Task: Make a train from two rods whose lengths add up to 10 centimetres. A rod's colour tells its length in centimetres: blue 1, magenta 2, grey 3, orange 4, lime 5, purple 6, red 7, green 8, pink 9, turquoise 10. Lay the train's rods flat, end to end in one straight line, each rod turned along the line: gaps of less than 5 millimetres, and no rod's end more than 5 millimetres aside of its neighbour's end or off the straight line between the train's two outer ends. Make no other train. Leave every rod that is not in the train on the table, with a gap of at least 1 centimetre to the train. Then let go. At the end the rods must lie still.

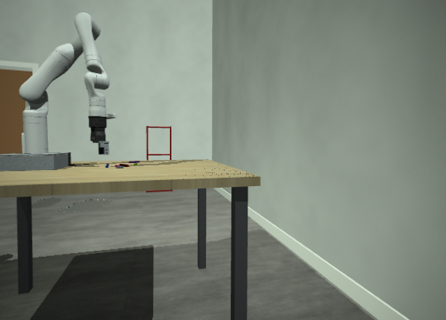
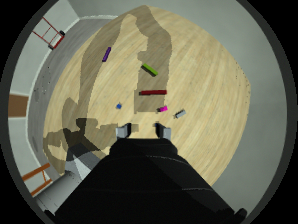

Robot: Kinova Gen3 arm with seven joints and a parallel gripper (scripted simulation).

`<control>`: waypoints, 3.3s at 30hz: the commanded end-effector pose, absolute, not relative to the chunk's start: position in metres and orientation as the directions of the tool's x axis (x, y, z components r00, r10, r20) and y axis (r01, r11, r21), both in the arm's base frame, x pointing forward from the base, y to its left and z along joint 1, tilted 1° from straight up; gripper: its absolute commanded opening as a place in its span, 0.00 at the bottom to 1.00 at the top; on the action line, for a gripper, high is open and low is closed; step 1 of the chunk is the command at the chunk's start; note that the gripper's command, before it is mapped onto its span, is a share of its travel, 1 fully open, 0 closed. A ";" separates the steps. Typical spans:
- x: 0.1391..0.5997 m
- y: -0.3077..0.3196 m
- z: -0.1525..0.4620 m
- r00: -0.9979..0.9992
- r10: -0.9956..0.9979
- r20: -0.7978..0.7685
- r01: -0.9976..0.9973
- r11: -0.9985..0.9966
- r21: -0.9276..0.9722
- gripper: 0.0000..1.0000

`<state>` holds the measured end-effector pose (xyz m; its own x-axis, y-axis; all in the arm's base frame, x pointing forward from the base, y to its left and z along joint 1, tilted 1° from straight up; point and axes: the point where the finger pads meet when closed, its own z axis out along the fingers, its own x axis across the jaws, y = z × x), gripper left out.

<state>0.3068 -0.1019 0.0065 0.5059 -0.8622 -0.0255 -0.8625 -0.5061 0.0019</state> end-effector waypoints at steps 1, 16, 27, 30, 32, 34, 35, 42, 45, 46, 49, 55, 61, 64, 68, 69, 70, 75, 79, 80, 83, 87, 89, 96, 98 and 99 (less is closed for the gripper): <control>0.318 -0.084 0.006 0.457 -0.889 -0.032 -0.889 -0.458 0.013 1.00; 0.355 -0.022 0.006 0.160 -0.987 -0.024 -0.987 -0.161 0.022 1.00; 0.370 0.022 0.008 -0.004 -1.000 -0.020 -1.000 0.003 0.015 1.00; 0.371 0.024 0.008 -0.013 -1.000 -0.020 -1.000 0.013 0.015 1.00; 0.372 0.028 0.008 -0.028 -0.999 -0.020 -1.000 0.028 0.014 1.00; 0.373 0.031 0.009 -0.038 -0.999 -0.020 -0.999 0.038 0.013 1.00; 0.373 0.032 0.009 -0.042 -0.999 -0.020 -0.999 0.042 0.013 1.00; 0.371 0.033 0.008 -0.050 -0.999 -0.020 -0.999 0.050 0.015 1.00; 0.371 0.033 0.008 -0.050 -0.999 -0.020 -0.999 0.050 0.015 1.00; 0.371 0.033 0.008 -0.050 -0.999 -0.020 -0.999 0.050 0.015 1.00; 0.371 0.033 0.008 -0.050 -0.999 -0.020 -0.999 0.050 0.015 1.00; 0.371 0.033 0.008 -0.050 -0.999 -0.020 -0.999 0.050 0.015 1.00; 0.371 0.033 0.008 -0.050 -0.999 -0.020 -0.999 0.050 0.015 1.00; 0.371 0.033 0.008 -0.050 -0.999 -0.020 -0.999 0.050 0.015 1.00; 0.371 0.033 0.008 -0.050 -0.999 -0.020 -0.999 0.050 0.015 1.00; 0.371 0.033 0.008 -0.050 -0.999 -0.020 -0.999 0.050 0.015 1.00; 0.371 0.033 0.008 -0.050 -0.999 -0.020 -0.999 0.050 0.015 1.00; 0.371 0.033 0.008 -0.050 -0.999 -0.020 -0.999 0.050 0.015 1.00; 0.371 0.033 0.008 -0.050 -0.999 -0.020 -0.999 0.050 0.015 1.00; 0.371 0.033 0.008 -0.050 -0.999 -0.020 -0.999 0.050 0.015 1.00; 0.371 0.033 0.008 -0.050 -0.999 -0.020 -0.999 0.050 0.015 1.00; 0.371 0.033 0.008 -0.050 -0.999 -0.020 -0.999 0.050 0.015 1.00; 0.371 0.033 0.008 -0.050 -0.999 -0.020 -0.999 0.050 0.015 1.00; 0.371 0.033 0.008 -0.050 -0.999 -0.020 -0.999 0.050 0.015 1.00; 0.371 0.033 0.008 -0.050 -0.999 -0.020 -0.999 0.050 0.015 1.00; 0.371 0.033 0.008 -0.050 -0.999 -0.020 -0.999 0.050 0.015 1.00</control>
<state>0.3718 0.0323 0.0081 -0.0473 -0.9987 -0.0185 -0.9988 0.0471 0.0112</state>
